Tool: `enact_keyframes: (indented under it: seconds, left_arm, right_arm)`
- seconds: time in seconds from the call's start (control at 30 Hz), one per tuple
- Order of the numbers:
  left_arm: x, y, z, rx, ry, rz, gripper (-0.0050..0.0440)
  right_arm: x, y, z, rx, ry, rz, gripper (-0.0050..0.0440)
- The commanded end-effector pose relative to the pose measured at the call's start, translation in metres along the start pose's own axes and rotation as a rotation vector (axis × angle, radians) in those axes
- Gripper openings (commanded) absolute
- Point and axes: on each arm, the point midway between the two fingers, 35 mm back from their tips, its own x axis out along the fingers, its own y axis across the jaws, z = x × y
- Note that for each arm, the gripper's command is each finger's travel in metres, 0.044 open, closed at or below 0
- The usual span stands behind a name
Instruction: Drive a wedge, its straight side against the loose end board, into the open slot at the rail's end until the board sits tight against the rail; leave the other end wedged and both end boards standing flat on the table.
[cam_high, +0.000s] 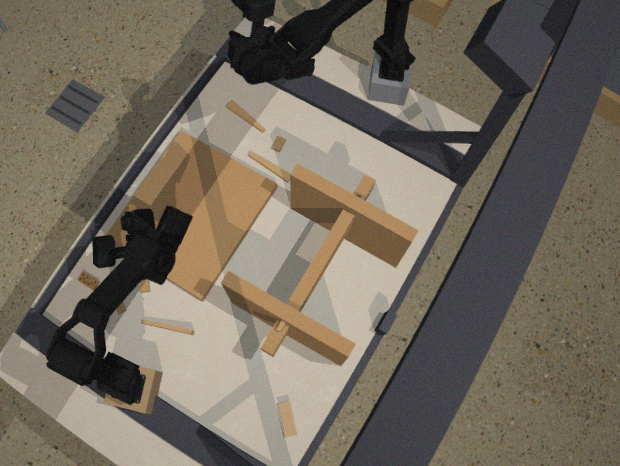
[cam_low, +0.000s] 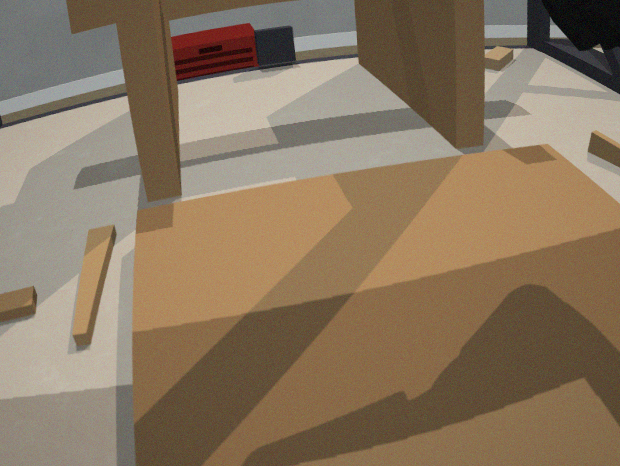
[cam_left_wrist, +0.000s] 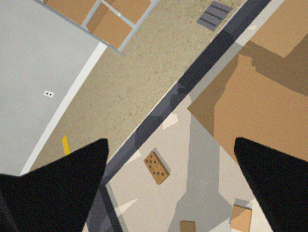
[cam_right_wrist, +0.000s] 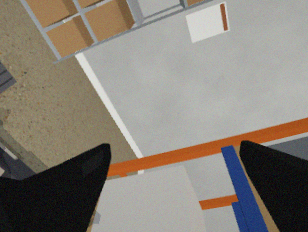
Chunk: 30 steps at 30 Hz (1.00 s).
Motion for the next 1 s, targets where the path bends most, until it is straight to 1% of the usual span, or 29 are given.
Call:
enact_keyframes:
  seconds: [0.0,0.57,0.6,0.97]
  left_arm:
    - [-0.0035,0.0023,0.0049,-0.018,-0.013,-0.007,0.04]
    - [-0.0035,0.0023,0.0049,-0.018,-0.013,-0.007,0.04]
    - [-0.0035,0.0023,0.0049,-0.018,-0.013,-0.007,0.0271]
    - [-0.0035,0.0023,0.0049,-0.018,-0.013,-0.007,0.0271]
  right_arm:
    - [-0.0012,-0.0095,-0.0001,0.029,-0.004,-0.001,0.04]
    - [-0.0012,-0.0095,-0.0001,0.029,-0.004,-0.001,0.04]
    - [-0.0012,-0.0095,-0.0001,0.029,-0.004,-0.001,0.04]
    - [-0.0012,-0.0095,-0.0001,0.029,-0.004,-0.001,0.04]
